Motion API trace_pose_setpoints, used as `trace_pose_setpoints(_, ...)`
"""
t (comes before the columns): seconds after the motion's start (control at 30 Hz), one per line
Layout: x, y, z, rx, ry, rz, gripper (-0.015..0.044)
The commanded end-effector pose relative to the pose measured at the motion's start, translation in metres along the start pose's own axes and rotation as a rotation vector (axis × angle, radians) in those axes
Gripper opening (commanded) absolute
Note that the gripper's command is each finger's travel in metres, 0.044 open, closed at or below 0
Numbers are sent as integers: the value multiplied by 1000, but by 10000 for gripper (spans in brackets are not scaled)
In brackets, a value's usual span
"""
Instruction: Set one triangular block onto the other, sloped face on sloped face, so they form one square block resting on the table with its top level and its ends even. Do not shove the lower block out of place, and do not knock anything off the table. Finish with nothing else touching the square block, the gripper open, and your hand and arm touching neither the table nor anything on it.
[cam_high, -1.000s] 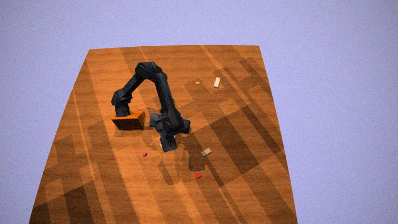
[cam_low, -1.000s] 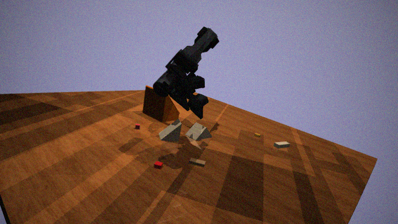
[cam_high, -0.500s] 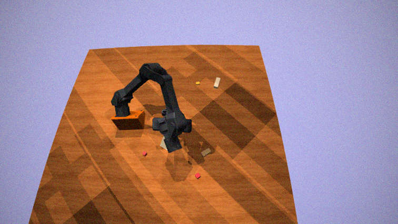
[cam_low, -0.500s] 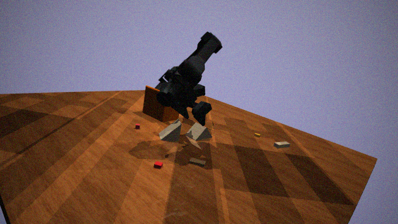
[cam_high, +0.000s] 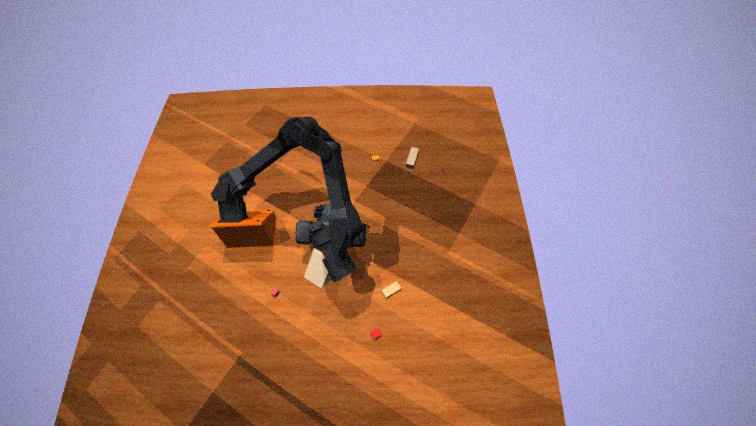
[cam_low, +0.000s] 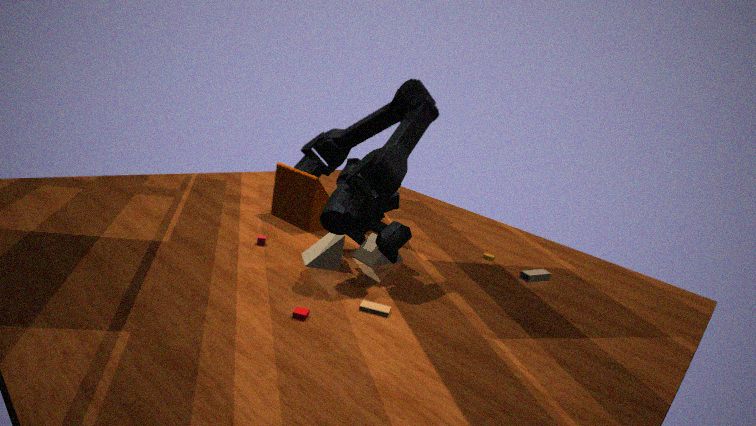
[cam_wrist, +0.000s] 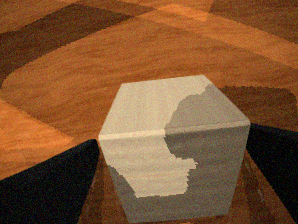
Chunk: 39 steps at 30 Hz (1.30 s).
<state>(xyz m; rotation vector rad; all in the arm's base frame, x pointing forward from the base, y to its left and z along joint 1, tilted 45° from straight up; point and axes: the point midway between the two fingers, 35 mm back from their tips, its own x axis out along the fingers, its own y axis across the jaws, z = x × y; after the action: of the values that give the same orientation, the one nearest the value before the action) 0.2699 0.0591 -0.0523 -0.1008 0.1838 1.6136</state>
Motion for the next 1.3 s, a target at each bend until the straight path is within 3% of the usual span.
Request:
trace_pose_setpoints(0.0,0,0,0,0,0,0,414)
trace_pose_setpoints(0.13,0,0,0,0,0,0,309)
trace_pose_setpoints(0.4,0,0,0,0,0,0,255)
trace_pose_setpoints(0.73,-21,-3,14,18,14,-16,0)
trace_pose_setpoints(1.27,-82,2,58,77,50,-60,0)
